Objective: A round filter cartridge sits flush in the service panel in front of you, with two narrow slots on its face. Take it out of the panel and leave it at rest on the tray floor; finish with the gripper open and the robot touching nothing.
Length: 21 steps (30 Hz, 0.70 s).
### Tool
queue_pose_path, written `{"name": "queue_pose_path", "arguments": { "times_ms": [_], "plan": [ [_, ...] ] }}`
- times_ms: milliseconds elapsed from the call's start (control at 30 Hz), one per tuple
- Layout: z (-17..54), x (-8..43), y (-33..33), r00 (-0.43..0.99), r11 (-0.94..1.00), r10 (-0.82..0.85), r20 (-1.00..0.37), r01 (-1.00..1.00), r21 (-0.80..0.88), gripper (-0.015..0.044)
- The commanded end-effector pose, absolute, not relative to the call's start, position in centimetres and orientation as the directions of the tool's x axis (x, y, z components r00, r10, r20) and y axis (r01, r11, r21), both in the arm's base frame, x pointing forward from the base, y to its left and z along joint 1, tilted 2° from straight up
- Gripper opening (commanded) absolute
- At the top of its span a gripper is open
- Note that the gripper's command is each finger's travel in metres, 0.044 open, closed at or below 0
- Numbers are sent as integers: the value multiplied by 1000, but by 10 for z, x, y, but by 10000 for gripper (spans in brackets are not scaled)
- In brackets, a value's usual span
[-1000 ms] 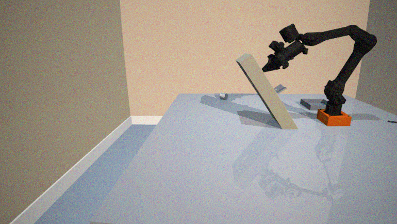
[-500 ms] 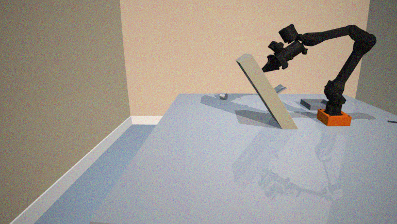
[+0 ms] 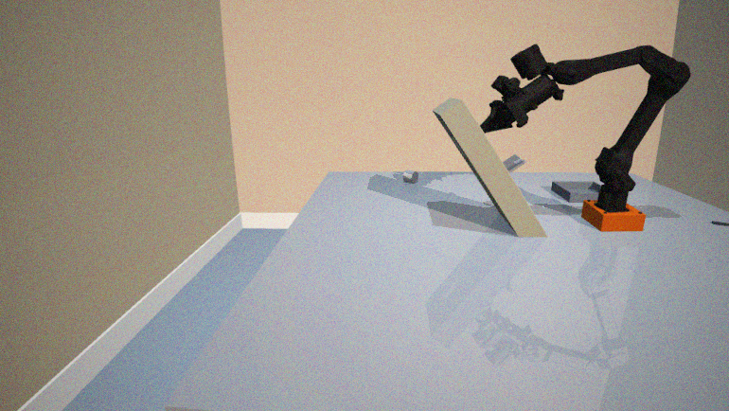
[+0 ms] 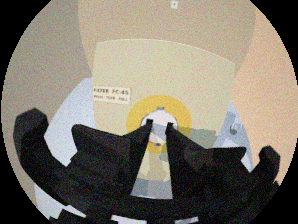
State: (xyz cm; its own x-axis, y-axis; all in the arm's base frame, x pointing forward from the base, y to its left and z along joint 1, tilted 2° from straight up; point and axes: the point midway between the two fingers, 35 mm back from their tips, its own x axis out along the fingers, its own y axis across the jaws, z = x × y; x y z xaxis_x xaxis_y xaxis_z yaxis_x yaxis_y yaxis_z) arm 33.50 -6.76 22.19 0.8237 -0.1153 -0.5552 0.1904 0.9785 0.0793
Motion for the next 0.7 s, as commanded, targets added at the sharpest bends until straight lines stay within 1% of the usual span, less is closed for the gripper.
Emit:
{"name": "queue_pose_path", "arguments": {
  "times_ms": [0, 667],
  "plan": [
    [221, 336, -68, 822, 977, -119, -556, 197, 82, 95],
    [215, 344, -69, 823, 977, -119, -556, 197, 83, 95]
  ]
}}
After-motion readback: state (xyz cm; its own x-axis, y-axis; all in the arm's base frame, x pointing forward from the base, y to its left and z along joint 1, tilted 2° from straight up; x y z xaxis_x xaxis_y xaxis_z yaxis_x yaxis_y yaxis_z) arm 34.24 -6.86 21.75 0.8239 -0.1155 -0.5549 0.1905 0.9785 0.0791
